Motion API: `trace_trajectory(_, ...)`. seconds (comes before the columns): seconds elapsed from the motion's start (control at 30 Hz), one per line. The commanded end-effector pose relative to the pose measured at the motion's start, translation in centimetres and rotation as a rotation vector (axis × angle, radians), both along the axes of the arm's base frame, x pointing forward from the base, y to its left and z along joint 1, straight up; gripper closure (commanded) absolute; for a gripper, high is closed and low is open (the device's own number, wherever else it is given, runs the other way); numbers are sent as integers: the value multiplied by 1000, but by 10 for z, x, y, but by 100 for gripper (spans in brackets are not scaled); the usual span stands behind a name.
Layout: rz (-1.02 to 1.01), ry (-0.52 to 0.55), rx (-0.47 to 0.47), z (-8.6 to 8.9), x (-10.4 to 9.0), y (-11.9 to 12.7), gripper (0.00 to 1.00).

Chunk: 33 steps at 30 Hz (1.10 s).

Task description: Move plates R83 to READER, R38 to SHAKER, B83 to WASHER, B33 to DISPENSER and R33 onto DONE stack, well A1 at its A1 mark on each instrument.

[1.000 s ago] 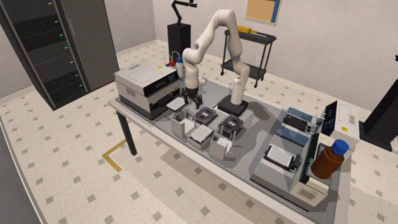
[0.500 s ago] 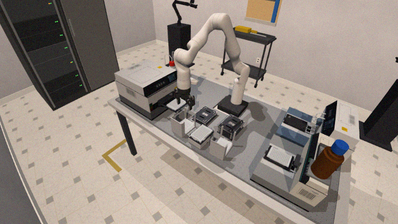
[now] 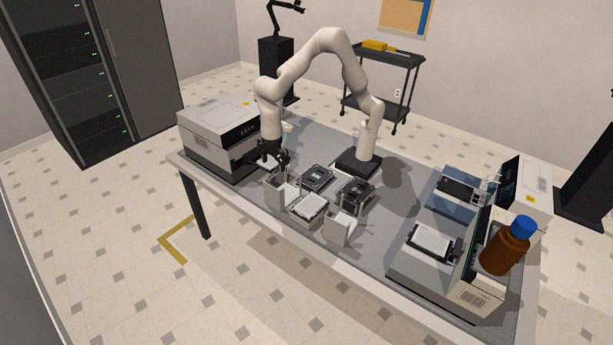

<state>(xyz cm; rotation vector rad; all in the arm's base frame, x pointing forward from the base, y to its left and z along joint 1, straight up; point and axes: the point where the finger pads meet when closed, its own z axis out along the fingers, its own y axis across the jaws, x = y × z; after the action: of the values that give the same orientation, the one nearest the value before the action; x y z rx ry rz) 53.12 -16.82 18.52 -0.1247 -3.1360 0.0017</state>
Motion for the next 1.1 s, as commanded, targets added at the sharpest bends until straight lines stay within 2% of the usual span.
trace_trajectory(0.0, 6, 8, -2, -3, 2, -6, 0)
trace_trajectory(1.07, 0, 2, 0, -2, 4, -3, 0)
